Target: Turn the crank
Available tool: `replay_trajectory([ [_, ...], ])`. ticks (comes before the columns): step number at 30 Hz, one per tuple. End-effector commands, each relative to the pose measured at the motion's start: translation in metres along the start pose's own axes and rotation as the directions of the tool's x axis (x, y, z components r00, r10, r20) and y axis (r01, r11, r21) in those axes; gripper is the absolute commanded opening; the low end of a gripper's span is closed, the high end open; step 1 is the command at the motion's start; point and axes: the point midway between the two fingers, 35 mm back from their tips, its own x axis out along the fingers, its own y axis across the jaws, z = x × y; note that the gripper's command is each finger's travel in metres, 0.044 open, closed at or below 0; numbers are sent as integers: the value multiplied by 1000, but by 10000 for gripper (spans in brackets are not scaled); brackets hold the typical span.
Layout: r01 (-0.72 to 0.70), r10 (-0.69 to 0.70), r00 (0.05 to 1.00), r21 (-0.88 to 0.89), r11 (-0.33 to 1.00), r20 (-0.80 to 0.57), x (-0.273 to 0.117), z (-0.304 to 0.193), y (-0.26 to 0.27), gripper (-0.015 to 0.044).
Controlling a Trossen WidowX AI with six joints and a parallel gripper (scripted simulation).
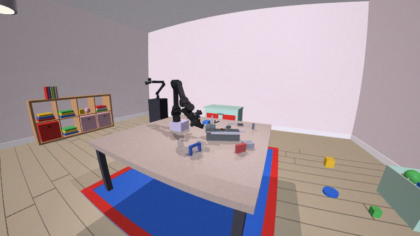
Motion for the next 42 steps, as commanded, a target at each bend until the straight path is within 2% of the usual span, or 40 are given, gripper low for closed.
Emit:
replay_trajectory([
  [1,-5,5,1000,4,1000,9,-4,3,7,0],
  [42,-7,7,1000,5,1000,9,-1,0,32,0],
])
